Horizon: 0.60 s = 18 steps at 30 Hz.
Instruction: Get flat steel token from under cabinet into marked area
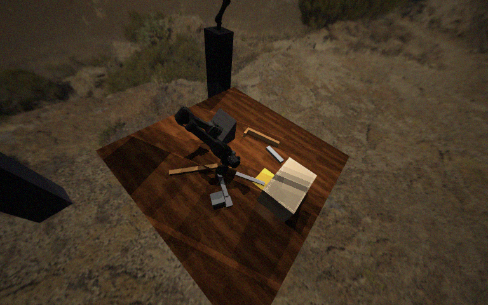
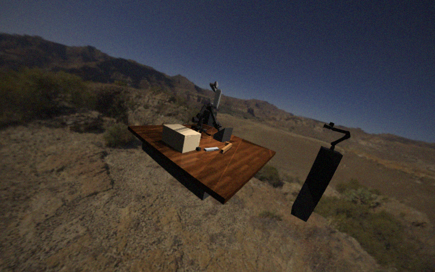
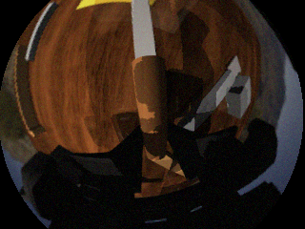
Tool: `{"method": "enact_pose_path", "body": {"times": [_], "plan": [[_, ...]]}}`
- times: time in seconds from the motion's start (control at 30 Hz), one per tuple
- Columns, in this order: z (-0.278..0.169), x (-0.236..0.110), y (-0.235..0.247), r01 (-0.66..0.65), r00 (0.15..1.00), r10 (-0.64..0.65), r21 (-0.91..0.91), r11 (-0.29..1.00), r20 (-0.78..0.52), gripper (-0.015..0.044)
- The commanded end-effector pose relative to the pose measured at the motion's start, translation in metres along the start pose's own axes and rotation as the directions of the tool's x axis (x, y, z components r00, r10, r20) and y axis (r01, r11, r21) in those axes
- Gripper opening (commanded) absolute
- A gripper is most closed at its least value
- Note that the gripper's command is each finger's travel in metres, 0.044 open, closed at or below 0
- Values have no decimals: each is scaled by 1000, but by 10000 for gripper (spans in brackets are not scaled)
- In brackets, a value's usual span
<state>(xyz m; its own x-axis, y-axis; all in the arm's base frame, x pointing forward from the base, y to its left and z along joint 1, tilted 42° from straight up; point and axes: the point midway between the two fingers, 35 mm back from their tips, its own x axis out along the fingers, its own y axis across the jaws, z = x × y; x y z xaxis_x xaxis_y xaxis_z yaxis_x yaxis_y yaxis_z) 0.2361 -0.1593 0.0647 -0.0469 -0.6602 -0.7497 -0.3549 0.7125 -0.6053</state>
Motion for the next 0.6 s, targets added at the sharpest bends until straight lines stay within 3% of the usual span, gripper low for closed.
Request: {"method": "enact_pose_path", "body": {"times": [0.0,0.57], "plan": [[-2,-1,-10,9,1000,-9,14,1000,2,0],[-7,-2,-27,10,1000,-10,14,1000,1,0]]}}
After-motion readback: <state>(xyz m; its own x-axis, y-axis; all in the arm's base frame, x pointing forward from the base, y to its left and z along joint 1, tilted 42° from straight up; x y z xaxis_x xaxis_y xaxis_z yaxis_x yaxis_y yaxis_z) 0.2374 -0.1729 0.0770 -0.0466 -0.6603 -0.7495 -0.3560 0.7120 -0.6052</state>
